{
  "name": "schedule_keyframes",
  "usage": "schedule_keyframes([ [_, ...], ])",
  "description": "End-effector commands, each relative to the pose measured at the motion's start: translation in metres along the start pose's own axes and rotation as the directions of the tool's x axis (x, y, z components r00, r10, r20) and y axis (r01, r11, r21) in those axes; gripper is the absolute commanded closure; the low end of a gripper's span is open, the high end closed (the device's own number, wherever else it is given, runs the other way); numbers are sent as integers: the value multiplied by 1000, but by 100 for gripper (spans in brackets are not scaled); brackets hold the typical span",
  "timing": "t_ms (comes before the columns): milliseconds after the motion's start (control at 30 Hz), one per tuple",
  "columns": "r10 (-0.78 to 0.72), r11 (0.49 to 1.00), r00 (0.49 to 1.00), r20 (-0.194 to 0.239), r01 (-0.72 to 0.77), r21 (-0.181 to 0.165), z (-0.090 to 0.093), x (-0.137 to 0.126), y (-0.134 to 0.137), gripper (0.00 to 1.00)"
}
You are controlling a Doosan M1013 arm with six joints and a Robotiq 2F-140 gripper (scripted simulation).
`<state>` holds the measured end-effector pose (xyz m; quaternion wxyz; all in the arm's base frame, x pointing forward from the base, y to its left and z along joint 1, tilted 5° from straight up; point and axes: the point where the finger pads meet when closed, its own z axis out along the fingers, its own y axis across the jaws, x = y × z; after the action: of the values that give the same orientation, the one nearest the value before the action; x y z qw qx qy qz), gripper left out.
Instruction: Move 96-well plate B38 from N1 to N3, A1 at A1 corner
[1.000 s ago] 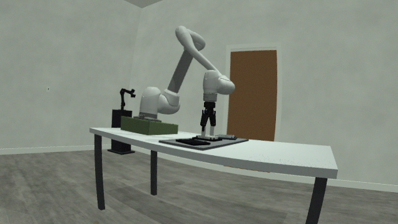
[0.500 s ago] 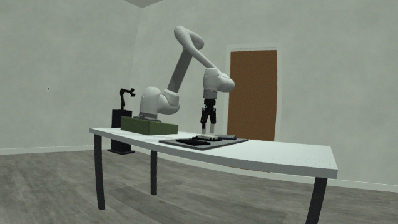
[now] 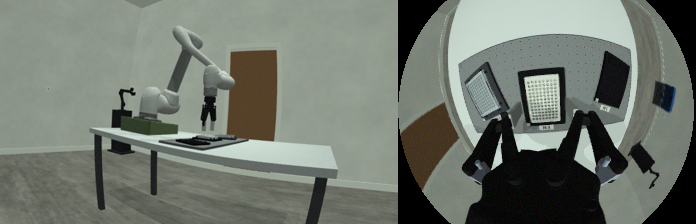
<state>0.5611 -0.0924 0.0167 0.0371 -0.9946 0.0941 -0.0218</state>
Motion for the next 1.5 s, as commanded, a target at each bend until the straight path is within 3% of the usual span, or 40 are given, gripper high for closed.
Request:
schedule_keyframes([
  [0,0,1000,1000,0,0,0,-2,0,0,34],
  [1467,0,1000,1000,0,0,0,-7,0,0,34],
])
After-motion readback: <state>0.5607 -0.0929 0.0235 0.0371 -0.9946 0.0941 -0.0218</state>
